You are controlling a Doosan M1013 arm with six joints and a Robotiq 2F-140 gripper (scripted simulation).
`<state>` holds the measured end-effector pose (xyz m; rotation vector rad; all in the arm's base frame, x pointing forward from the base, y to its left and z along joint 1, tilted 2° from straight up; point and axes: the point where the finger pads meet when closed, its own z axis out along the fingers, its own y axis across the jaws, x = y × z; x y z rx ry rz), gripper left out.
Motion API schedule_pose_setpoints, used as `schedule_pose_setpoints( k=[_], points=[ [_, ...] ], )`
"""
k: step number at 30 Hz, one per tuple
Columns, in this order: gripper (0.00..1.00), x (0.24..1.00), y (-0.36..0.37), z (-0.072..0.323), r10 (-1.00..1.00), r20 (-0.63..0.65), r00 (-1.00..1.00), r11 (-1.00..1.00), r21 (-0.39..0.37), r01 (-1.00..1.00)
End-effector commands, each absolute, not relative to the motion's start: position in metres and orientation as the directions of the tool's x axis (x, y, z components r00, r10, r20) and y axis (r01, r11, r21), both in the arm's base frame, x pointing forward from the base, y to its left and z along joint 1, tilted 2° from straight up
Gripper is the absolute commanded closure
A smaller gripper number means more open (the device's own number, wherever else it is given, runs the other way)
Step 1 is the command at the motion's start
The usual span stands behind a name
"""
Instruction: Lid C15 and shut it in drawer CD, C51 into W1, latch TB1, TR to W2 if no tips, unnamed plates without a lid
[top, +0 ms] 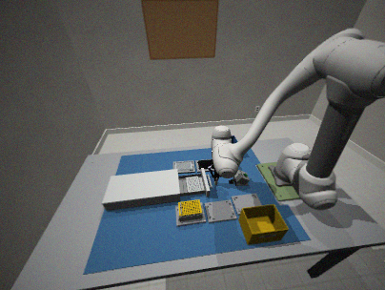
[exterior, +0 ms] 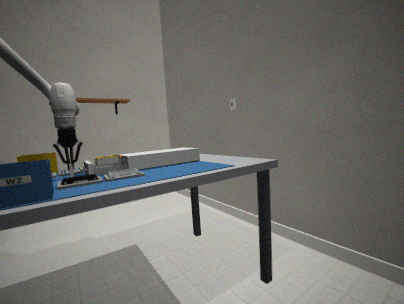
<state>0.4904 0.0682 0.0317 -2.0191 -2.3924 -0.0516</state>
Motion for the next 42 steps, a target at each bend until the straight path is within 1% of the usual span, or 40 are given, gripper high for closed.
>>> schedule_pose_setpoints(
  k=[1, 42],
  points=[
    [1.0, 0.49, 0.068, 0.032, 0.985, 0.03, -0.168, 0.168, 0.018, 0.986],
    [1.0, 0.535, 0.076, 0.033, 0.985, 0.03, -0.168, 0.168, 0.018, 0.986]
  ],
)
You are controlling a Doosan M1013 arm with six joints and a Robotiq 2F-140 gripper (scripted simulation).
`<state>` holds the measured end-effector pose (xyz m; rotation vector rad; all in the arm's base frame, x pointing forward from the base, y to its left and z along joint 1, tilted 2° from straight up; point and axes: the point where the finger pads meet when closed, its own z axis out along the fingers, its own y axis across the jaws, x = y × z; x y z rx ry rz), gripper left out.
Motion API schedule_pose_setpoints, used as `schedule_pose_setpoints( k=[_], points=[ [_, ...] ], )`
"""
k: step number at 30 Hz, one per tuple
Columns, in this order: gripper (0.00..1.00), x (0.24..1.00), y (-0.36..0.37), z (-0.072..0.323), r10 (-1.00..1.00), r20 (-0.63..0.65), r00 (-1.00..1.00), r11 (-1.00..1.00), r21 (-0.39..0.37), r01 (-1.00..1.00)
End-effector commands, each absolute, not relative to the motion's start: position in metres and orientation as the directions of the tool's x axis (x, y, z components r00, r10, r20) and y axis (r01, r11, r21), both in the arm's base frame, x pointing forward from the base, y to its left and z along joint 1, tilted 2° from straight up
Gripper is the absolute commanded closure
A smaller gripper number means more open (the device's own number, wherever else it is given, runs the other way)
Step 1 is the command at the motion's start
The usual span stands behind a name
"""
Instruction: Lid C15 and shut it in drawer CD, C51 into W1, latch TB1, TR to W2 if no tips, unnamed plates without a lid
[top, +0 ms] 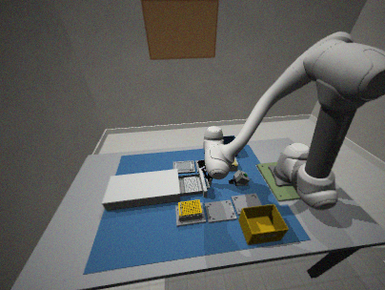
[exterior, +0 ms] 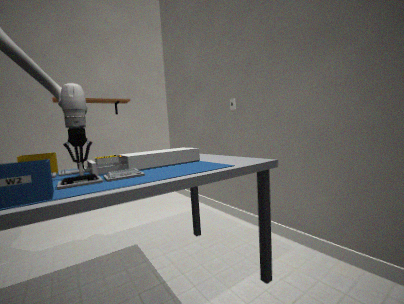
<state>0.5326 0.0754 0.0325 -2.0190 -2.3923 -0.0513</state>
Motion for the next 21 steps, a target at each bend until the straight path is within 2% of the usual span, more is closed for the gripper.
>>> schedule_pose_setpoints(
  k=[1, 21],
  points=[
    [1.0, 0.537, 0.076, 0.033, 0.985, 0.03, -0.168, 0.168, 0.018, 0.986],
    [1.0, 0.559, 0.08, 0.033, 0.985, 0.03, -0.168, 0.168, 0.018, 0.986]
  ],
)
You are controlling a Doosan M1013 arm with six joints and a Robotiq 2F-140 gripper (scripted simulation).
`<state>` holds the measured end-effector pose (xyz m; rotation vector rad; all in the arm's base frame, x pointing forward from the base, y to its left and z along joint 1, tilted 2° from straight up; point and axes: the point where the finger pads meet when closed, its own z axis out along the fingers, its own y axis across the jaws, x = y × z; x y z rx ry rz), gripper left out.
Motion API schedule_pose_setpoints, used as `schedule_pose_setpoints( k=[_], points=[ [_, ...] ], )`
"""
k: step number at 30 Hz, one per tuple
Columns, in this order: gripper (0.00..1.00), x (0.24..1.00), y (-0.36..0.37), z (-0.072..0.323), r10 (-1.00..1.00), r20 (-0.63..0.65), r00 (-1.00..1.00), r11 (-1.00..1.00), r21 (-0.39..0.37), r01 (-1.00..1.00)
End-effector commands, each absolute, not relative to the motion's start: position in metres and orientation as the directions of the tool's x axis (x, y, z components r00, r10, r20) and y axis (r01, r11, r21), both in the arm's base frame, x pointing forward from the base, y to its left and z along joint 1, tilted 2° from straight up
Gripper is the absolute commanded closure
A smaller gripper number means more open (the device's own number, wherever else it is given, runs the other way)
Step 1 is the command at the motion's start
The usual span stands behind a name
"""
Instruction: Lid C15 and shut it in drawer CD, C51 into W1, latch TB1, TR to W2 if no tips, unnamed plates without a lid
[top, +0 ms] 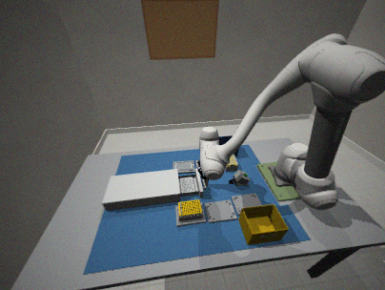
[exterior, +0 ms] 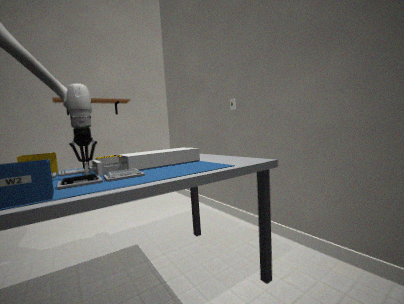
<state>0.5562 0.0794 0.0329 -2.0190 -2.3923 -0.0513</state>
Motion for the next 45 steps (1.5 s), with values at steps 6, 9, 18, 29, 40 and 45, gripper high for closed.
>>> schedule_pose_setpoints(
  k=[6, 9, 18, 29, 40, 45],
  points=[
    [1.0, 0.564, 0.081, 0.033, 0.985, 0.03, -0.168, 0.168, 0.018, 0.986],
    [1.0, 0.568, 0.081, 0.033, 0.985, 0.03, -0.168, 0.168, 0.018, 0.986],
    [1.0, 0.58, 0.083, 0.033, 0.985, 0.03, -0.168, 0.168, 0.018, 0.986],
    [1.0, 0.59, 0.085, 0.034, 0.985, 0.03, -0.168, 0.168, 0.018, 0.986],
    [1.0, 0.602, 0.087, 0.034, 0.985, 0.03, -0.168, 0.168, 0.018, 0.986],
    [1.0, 0.609, 0.088, 0.034, 0.985, 0.03, -0.168, 0.168, 0.018, 0.986]
  ],
)
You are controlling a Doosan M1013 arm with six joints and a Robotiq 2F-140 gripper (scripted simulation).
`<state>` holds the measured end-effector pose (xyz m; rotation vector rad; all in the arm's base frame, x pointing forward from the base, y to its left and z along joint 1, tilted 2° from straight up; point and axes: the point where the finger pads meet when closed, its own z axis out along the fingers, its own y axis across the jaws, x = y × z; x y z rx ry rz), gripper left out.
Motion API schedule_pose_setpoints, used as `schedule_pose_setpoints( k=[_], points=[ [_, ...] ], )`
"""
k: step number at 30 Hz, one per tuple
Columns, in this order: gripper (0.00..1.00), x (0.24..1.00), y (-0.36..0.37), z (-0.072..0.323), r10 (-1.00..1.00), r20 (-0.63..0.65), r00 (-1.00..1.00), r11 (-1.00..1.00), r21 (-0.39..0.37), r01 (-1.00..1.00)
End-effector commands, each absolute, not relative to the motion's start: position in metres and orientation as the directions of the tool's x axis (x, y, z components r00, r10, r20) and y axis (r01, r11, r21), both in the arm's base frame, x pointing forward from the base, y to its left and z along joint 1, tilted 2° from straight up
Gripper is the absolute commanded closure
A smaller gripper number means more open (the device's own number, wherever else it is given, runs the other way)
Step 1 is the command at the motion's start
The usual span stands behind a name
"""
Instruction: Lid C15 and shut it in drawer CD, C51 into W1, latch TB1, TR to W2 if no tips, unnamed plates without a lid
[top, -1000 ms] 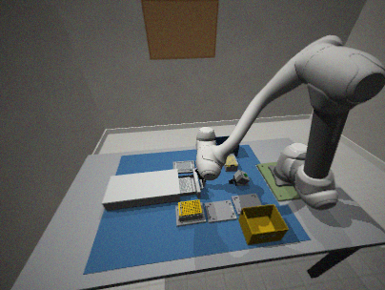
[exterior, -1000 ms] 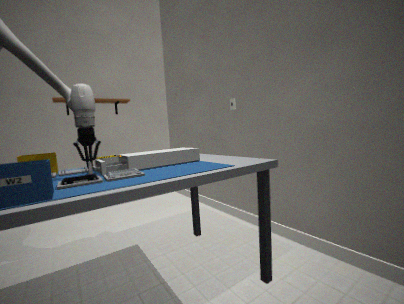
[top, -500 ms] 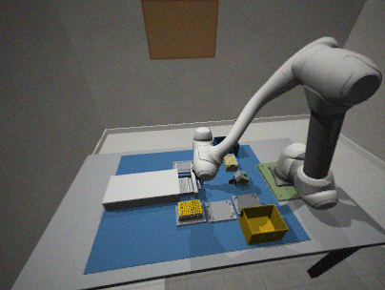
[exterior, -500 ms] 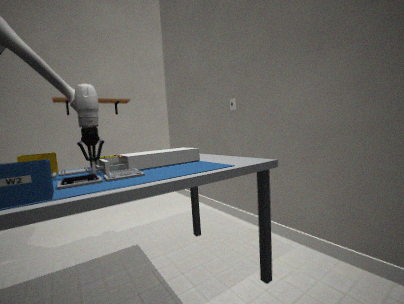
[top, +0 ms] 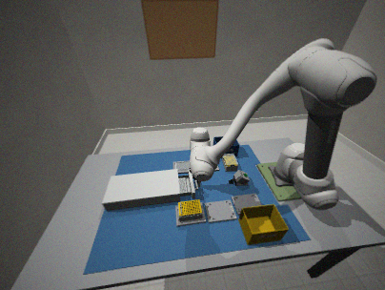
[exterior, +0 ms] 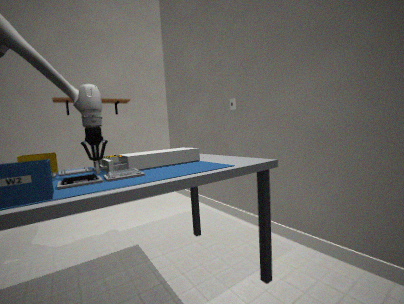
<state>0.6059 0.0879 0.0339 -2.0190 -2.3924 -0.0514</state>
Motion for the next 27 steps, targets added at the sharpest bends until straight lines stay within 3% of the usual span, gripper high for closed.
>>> schedule_pose_setpoints(
  k=[1, 27],
  points=[
    [1.0, 0.61, 0.089, 0.034, 0.985, 0.03, -0.168, 0.168, 0.018, 0.986],
    [1.0, 0.64, 0.094, 0.035, 0.985, 0.03, -0.168, 0.168, 0.018, 0.986]
  ],
)
